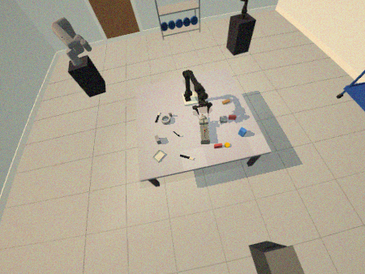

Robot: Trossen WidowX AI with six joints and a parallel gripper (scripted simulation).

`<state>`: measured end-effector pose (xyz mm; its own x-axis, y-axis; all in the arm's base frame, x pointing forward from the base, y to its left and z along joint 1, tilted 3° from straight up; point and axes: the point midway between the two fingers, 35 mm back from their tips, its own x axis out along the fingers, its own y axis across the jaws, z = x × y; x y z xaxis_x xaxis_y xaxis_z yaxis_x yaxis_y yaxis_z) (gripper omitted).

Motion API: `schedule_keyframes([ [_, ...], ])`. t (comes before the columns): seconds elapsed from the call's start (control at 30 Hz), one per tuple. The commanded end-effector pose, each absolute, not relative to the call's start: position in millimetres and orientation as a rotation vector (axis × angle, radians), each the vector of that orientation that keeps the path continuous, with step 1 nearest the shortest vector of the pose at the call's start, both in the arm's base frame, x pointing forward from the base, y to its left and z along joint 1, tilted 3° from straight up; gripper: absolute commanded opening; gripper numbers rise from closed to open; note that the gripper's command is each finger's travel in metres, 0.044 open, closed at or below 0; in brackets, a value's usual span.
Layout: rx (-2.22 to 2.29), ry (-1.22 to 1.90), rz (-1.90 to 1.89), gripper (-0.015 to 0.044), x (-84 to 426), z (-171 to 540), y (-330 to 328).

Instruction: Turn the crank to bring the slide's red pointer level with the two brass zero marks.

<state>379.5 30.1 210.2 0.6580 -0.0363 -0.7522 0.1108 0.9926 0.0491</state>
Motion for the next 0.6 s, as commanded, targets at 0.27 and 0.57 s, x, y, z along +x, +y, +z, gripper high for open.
schedule_keyframes([
  [0.27, 0.182, 0.763, -0.25, 0.044, 318.4, 204.3, 49.4],
  [0.57, 0.182, 0.762, -0.25, 0.044, 323.1, 180.0, 52.4],
])
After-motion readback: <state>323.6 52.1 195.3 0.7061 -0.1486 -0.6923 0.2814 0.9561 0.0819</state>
